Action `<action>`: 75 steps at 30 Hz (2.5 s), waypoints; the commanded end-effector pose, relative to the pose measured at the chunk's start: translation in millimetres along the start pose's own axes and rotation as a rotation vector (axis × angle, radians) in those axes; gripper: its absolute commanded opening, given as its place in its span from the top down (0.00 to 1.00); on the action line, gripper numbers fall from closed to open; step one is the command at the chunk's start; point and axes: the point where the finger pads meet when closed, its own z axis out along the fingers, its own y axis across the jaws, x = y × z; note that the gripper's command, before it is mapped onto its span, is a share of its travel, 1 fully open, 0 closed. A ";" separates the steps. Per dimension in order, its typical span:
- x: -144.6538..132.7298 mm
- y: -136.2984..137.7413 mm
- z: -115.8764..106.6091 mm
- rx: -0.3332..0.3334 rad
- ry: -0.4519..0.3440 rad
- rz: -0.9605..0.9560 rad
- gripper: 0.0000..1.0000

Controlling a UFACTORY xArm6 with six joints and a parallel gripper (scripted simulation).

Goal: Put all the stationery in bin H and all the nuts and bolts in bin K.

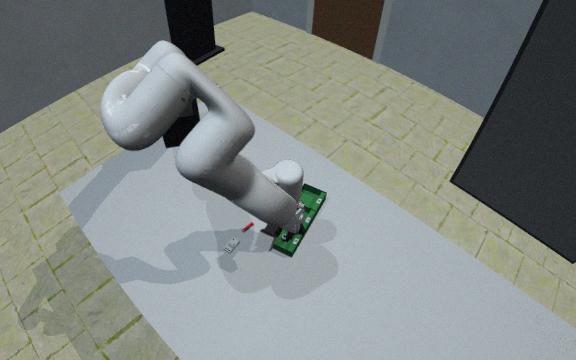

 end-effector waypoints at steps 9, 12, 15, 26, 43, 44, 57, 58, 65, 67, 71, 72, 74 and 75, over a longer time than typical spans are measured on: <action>0.0 -1.0 -3.3 0.002 0.000 0.000 0.70; 0.0 -1.0 -7.3 0.002 0.000 0.000 0.70; 0.0 -1.0 -11.2 0.002 0.000 0.000 0.70; 0.0 -1.0 -23.2 0.002 0.000 0.000 0.70; -12.7 9.8 -37.8 0.002 0.000 -0.100 0.62; -19.2 15.1 -38.4 0.002 0.000 -0.150 0.62; -90.0 73.3 -45.3 0.002 -0.001 -0.317 0.62; -96.4 78.6 -45.9 0.002 -0.001 -0.317 0.62; -140.6 114.8 -49.9 0.001 -0.001 -0.318 0.62; -145.2 118.1 -49.9 0.001 -0.001 -0.318 0.62; -147.4 119.4 -49.9 0.001 -0.001 -0.318 0.62; -147.1 118.9 -49.9 0.001 -0.001 -0.318 0.62; -146.0 117.9 -49.9 0.001 -0.001 -0.318 0.62; -145.3 117.3 -49.9 0.001 -0.001 -0.318 0.62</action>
